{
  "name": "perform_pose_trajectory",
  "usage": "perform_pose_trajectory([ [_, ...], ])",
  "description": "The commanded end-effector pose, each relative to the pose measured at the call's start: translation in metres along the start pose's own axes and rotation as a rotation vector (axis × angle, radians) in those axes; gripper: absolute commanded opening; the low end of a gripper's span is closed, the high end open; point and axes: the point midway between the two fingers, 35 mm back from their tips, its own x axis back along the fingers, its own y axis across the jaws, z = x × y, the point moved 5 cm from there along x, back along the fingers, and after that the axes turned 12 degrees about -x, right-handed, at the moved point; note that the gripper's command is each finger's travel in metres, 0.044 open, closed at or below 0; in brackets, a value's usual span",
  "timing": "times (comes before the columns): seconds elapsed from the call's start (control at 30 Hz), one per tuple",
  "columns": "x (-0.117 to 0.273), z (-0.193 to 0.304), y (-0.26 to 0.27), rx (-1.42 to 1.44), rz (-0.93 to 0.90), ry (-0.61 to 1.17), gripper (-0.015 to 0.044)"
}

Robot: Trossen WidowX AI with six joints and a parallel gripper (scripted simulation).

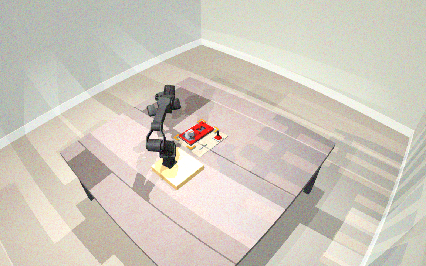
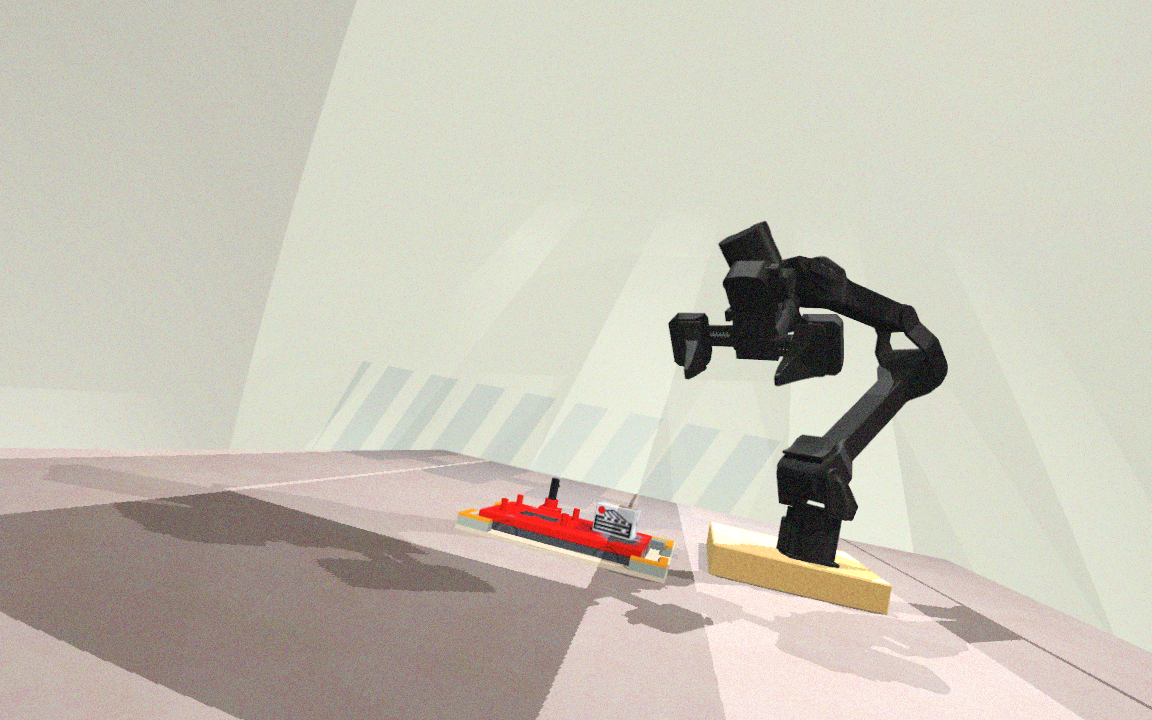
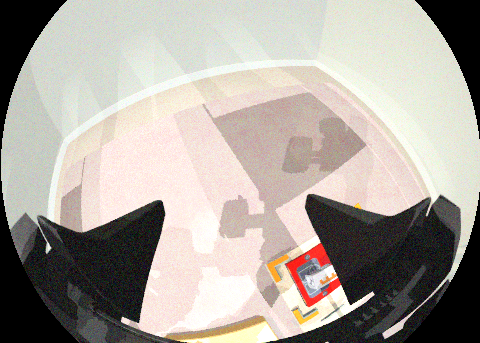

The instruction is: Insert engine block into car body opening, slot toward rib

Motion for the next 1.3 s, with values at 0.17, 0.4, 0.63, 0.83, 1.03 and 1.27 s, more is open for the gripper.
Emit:
perform_pose_trajectory([
  [0.17,-0.012,0.001,-0.044,0.061,0.145,0.223,0.044],
  [0.4,-0.017,0.007,-0.081,0.116,0.208,0.437,0.044],
  [0.63,-0.019,0.018,-0.117,0.169,0.209,0.664,0.044],
  [0.83,-0.019,0.028,-0.145,0.211,0.163,0.846,0.044],
  [1.03,-0.023,0.029,-0.15,0.217,0.152,0.873,0.044],
  [1.27,-0.042,0.056,-0.154,0.217,0.152,0.873,0.044],
])
